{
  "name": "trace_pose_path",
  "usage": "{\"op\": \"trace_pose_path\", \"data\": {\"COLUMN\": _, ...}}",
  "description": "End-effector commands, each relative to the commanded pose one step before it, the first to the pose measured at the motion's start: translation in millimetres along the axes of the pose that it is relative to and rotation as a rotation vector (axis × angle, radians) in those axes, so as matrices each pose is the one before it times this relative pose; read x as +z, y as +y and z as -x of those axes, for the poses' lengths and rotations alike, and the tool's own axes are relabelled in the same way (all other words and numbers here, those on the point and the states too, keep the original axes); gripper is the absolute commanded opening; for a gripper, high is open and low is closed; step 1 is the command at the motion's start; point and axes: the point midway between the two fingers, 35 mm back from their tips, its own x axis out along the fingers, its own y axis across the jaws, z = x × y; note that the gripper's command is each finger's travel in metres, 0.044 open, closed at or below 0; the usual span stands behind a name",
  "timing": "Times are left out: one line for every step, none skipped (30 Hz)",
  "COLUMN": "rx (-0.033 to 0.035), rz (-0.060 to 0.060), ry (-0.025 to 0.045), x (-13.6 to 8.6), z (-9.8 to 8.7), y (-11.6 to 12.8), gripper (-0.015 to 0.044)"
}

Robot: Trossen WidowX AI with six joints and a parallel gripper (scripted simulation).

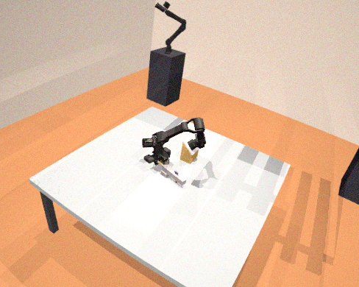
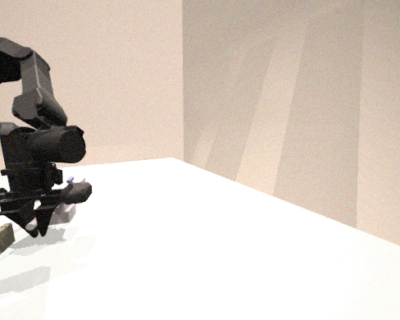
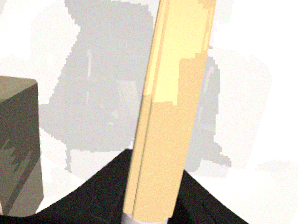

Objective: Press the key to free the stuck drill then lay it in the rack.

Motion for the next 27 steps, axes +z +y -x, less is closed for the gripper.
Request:
{"op": "trace_pose_path", "data": {"rx": -0.00856, "rz": 0.0038, "ry": 0.0064, "x": -8.93, "z": 3.3, "y": -3.12, "gripper": 0.0}}
{"op": "trace_pose_path", "data": {"rx": -0.00006, "rz": 0.0, "ry": 0.00015, "x": -1.88, "z": 0.14, "y": -0.11, "gripper": 0.0}}
{"op": "trace_pose_path", "data": {"rx": -0.00002, "rz": 0.0, "ry": 0.00005, "x": -0.54, "z": 0.12, "y": -0.12, "gripper": 0.0}}
{"op": "trace_pose_path", "data": {"rx": -0.00003, "rz": 0.0, "ry": 0.00009, "x": -1.18, "z": 0.07, "y": -0.05, "gripper": 0.0}}
{"op": "trace_pose_path", "data": {"rx": -0.00005, "rz": 0.0, "ry": 0.00013, "x": -1.58, "z": 0.1, "y": -0.07, "gripper": 0.0}}
{"op": "trace_pose_path", "data": {"rx": -0.00005, "rz": 0.0, "ry": 0.00013, "x": -1.64, "z": 0.11, "y": -0.07, "gripper": 0.0}}
{"op": "trace_pose_path", "data": {"rx": -0.00005, "rz": 0.0, "ry": 0.00013, "x": -1.62, "z": 0.1, "y": -0.07, "gripper": 0.0}}
{"op": "trace_pose_path", "data": {"rx": -0.00005, "rz": 0.0, "ry": 0.00013, "x": -1.65, "z": 0.1, "y": -0.06, "gripper": 0.0}}
{"op": "trace_pose_path", "data": {"rx": -0.00005, "rz": 0.0, "ry": 0.00014, "x": -1.74, "z": 0.1, "y": -0.05, "gripper": 0.0}}
{"op": "trace_pose_path", "data": {"rx": -0.00005, "rz": 0.0, "ry": 0.00015, "x": -1.82, "z": 0.1, "y": -0.04, "gripper": 0.0}}
{"op": "trace_pose_path", "data": {"rx": -0.00005, "rz": 0.0, "ry": 0.00015, "x": -1.89, "z": 0.1, "y": -0.04, "gripper": 0.0}}
{"op": "trace_pose_path", "data": {"rx": -0.00001, "rz": 0.0, "ry": 0.00004, "x": -0.49, "z": 0.06, "y": -0.03, "gripper": 0.0}}
{"op": "trace_pose_path", "data": {"rx": -0.00003, "rz": 0.0, "ry": 0.00009, "x": -1.16, "z": 0.05, "y": -0.01, "gripper": 0.0}}
{"op": "trace_pose_path", "data": {"rx": -0.00005, "rz": 0.0, "ry": 0.00013, "x": -1.6, "z": 0.07, "y": -0.02, "gripper": 0.0}}
{"op": "trace_pose_path", "data": {"rx": -0.00005, "rz": 0.0, "ry": 0.00014, "x": -1.65, "z": 0.08, "y": -0.02, "gripper": 0.0}}
{"op": "trace_pose_path", "data": {"rx": -0.00005, "rz": 0.0, "ry": 0.00013, "x": -1.62, "z": 0.07, "y": -0.02, "gripper": 0.0}}
{"op": "trace_pose_path", "data": {"rx": -0.00005, "rz": 0.0, "ry": 0.00014, "x": -1.66, "z": 0.07, "y": -0.02, "gripper": 0.0}}
{"op": "trace_pose_path", "data": {"rx": -0.00005, "rz": 0.0, "ry": 0.00014, "x": -1.74, "z": 0.08, "y": -0.02, "gripper": 0.0}}
{"op": "trace_pose_path", "data": {"rx": -0.00005, "rz": 0.0, "ry": 0.00015, "x": -1.82, "z": 0.08, "y": -0.01, "gripper": 0.0}}
{"op": "trace_pose_path", "data": {"rx": -0.00005, "rz": 0.0, "ry": 0.00016, "x": -1.88, "z": 0.08, "y": -0.01, "gripper": 0.0}}
{"op": "trace_pose_path", "data": {"rx": -0.00001, "rz": 0.0, "ry": 0.00004, "x": -0.48, "z": 0.03, "y": 0.01, "gripper": 0.0}}
{"op": "trace_pose_path", "data": {"rx": -0.00003, "rz": 0.0, "ry": 0.0001, "x": -1.16, "z": 0.04, "y": 0.0, "gripper": 0.0}}
{"op": "trace_pose_path", "data": {"rx": -0.00004, "rz": 0.0, "ry": 0.00014, "x": -1.61, "z": 0.06, "y": 0.0, "gripper": 0.0}}
{"op": "trace_pose_path", "data": {"rx": -0.00004, "rz": 0.0, "ry": 0.00014, "x": -1.64, "z": 0.07, "y": -0.01, "gripper": 0.0}}
{"op": "trace_pose_path", "data": {"rx": -0.00004, "rz": 0.0, "ry": 0.00014, "x": -1.61, "z": 0.07, "y": -0.01, "gripper": 0.0}}
{"op": "trace_pose_path", "data": {"rx": -0.00004, "rz": 0.0, "ry": 0.00014, "x": -1.66, "z": 0.07, "y": -0.01, "gripper": 0.0}}
{"op": "trace_pose_path", "data": {"rx": -0.00005, "rz": 0.0, "ry": 0.00015, "x": -1.74, "z": 0.07, "y": -0.01, "gripper": 0.0}}
